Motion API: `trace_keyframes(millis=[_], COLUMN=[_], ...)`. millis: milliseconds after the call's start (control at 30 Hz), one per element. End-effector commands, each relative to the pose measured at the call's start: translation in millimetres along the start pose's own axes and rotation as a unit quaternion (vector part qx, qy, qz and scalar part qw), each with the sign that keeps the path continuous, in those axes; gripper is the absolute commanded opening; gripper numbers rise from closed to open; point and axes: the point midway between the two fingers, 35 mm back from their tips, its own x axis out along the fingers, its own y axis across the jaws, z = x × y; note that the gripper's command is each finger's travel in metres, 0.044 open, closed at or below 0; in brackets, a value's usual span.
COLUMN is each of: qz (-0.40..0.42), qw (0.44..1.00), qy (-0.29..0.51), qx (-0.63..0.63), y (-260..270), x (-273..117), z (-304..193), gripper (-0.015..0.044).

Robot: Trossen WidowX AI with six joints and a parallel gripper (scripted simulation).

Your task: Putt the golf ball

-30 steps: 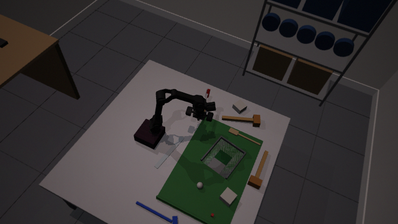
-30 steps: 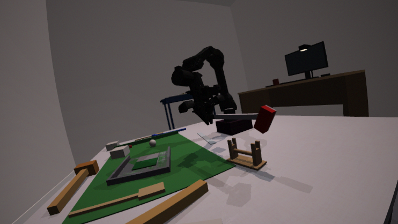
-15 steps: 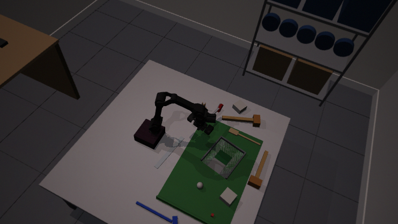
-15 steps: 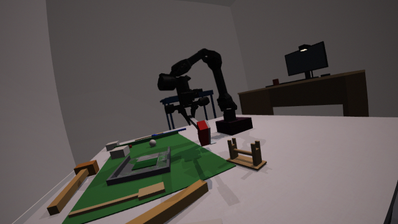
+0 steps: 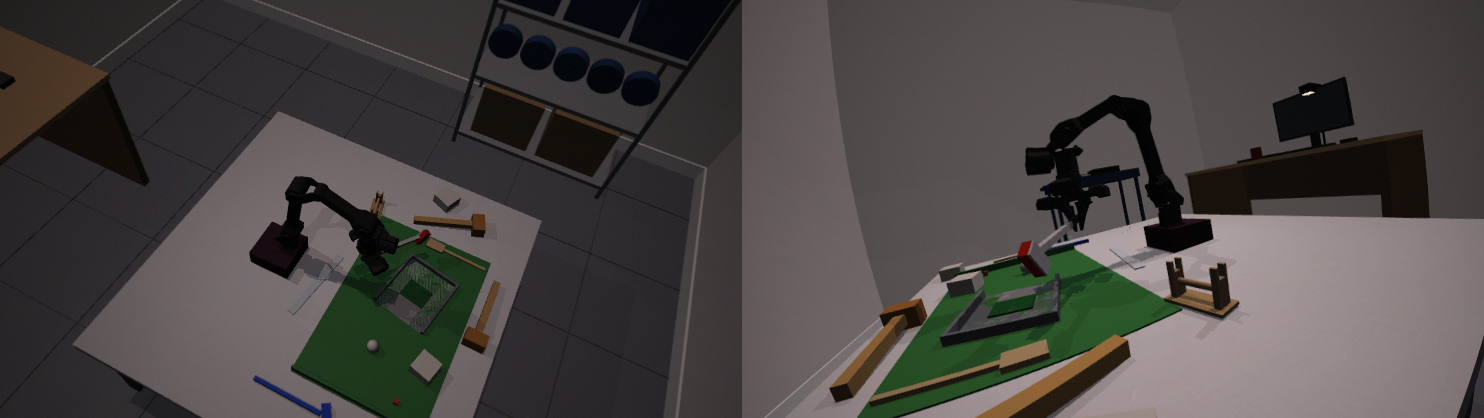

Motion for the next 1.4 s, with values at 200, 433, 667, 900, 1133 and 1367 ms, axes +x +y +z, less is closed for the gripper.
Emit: trace_keyframes(millis=[200, 433, 667, 900, 1133, 1367], qz=[-0.02, -0.031, -0.041, -0.05, -0.058, -0.063], qw=[0.99, 0.973, 0.947, 0.912, 0.87, 0.832], qy=[0.014, 0.024, 0.034, 0.044, 0.054, 0.061], qx=[0.137, 0.228, 0.317, 0.404, 0.486, 0.548], y=[-37, -55, -68, -76, -77, -75], x=[-13, -22, -30, -39, -48, -54], z=[-49, -87, -126, -167, -209, -241], gripper=[0.0, 0.0, 0.0, 0.0, 0.0, 0.0])
